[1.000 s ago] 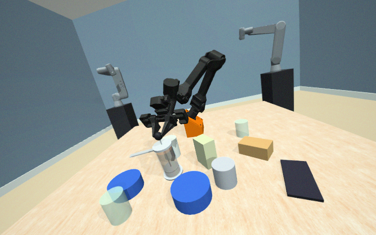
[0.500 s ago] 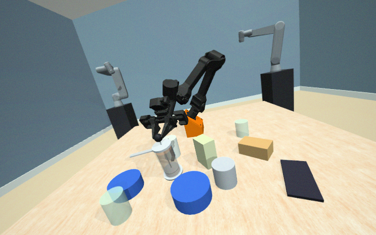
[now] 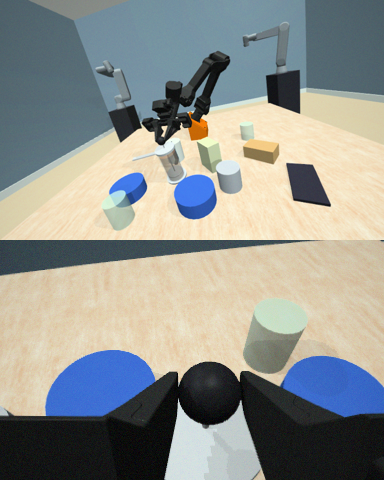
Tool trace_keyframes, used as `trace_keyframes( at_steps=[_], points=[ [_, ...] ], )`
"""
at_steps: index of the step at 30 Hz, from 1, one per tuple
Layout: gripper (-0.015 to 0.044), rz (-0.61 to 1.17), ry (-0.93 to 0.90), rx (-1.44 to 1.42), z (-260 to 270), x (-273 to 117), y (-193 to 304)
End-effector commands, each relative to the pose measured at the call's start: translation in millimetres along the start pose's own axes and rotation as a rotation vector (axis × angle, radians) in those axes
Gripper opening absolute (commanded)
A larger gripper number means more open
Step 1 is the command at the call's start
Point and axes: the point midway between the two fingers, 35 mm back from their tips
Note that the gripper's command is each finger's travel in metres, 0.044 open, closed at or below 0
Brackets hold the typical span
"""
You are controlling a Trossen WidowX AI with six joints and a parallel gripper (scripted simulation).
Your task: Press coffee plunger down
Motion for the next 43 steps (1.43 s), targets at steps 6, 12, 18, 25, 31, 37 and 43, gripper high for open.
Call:
trace_keyframes(
  at_steps=[6, 12, 18, 25, 31, 37, 43],
  points=[
    [0.0174, 0.000, 0.000, 0.000, 0.1, 0.0, 0.2],
    [0.0331, 0.000, 0.000, 0.000, 0.1, 0.0, 0.2],
    [0.0440, 0.000, 0.000, 0.000, 0.1, 0.0, 0.2],
    [0.0440, 0.011, 0.005, -0.002, -1.9, -26.5, -30.8],
    [0.0440, 0.015, 0.002, 0.005, 0.9, -58.7, -56.6],
    [0.0440, 0.015, 0.002, 0.005, 0.4, -58.4, -55.8],
    [0.0440, 0.015, 0.002, 0.005, 0.4, -58.4, -55.8]
  ],
)
Point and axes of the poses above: the point midway between the two fingers, 35 mm back from their tips, its own x axis out along the fingers, its own z axis across the jaws, y = z × x, and after that the axes turned 2 degrees about -x, right-handed
